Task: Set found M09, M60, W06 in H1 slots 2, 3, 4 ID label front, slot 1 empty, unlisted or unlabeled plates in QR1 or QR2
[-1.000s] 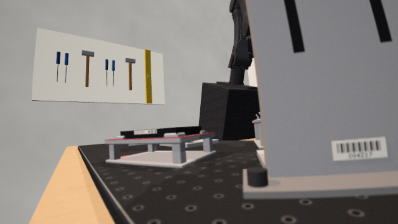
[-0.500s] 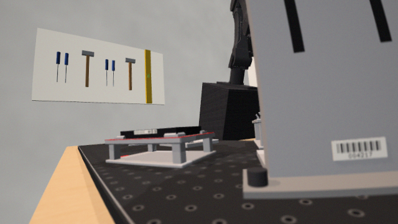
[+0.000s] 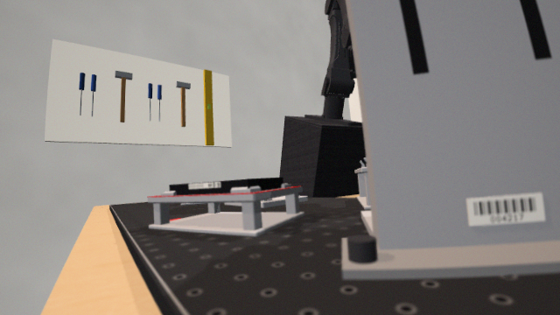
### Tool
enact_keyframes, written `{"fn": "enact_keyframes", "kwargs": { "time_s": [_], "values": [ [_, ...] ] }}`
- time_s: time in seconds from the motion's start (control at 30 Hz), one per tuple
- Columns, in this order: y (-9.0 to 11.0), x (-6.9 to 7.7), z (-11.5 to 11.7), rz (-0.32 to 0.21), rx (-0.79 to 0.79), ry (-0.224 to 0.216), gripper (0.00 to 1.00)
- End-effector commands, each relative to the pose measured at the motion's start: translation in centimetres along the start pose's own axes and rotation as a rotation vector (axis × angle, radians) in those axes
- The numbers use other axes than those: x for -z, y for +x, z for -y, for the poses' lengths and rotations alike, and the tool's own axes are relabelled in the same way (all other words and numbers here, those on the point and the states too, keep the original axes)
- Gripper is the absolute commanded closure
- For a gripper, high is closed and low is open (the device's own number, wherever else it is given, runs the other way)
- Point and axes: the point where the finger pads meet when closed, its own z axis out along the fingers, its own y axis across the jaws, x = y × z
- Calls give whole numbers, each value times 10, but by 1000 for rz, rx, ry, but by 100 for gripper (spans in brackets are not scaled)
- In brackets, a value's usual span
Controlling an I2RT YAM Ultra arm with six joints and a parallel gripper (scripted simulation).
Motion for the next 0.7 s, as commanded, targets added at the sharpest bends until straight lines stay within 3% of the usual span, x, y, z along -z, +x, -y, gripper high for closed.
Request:
{"fn": "enact_keyframes", "kwargs": {
  "time_s": [0.0,0.67],
  "values": [
    [-5,0,-1,13,-2,-3,100],
    [-14,-9,-1,13,-2,-3,100]
  ]
}}
